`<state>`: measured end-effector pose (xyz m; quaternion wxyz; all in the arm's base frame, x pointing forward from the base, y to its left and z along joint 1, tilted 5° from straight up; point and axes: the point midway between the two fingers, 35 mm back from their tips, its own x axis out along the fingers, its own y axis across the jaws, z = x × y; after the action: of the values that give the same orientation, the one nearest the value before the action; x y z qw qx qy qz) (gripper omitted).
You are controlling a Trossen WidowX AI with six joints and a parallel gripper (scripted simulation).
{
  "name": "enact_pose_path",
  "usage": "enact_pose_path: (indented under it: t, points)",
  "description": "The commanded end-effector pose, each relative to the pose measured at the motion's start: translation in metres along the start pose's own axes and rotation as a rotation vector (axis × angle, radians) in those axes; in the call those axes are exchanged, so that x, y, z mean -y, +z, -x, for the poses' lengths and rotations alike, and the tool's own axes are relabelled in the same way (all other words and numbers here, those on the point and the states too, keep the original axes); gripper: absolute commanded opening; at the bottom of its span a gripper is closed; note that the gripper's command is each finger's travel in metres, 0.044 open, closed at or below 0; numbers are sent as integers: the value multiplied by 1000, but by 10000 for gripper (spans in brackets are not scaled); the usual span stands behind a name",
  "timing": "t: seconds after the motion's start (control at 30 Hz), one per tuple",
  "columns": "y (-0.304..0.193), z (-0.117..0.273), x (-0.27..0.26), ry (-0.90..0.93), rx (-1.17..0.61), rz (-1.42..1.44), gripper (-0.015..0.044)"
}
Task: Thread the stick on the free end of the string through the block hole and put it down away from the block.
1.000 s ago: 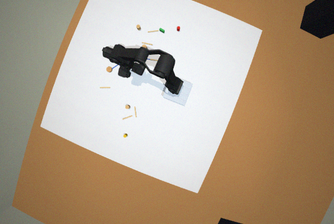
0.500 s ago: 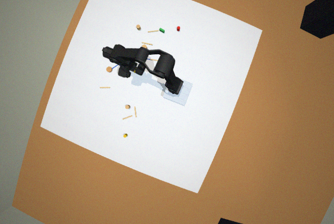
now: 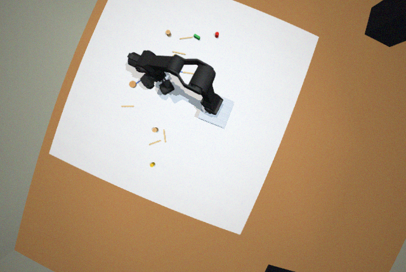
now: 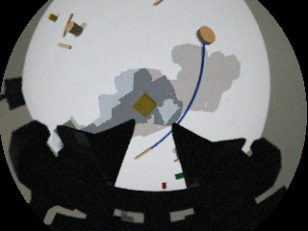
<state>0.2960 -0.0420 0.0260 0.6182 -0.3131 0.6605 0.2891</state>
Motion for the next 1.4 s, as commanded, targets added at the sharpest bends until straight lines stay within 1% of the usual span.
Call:
enact_pose_path:
  t: [0.0, 0.1, 1.37]
  points:
    - [-26, 0, 5, -1, 0, -786, 368]
    - [-36, 0, 6, -1, -1, -1113, 440]
    - [-103, 0, 4, -8, -2, -3274, 440]
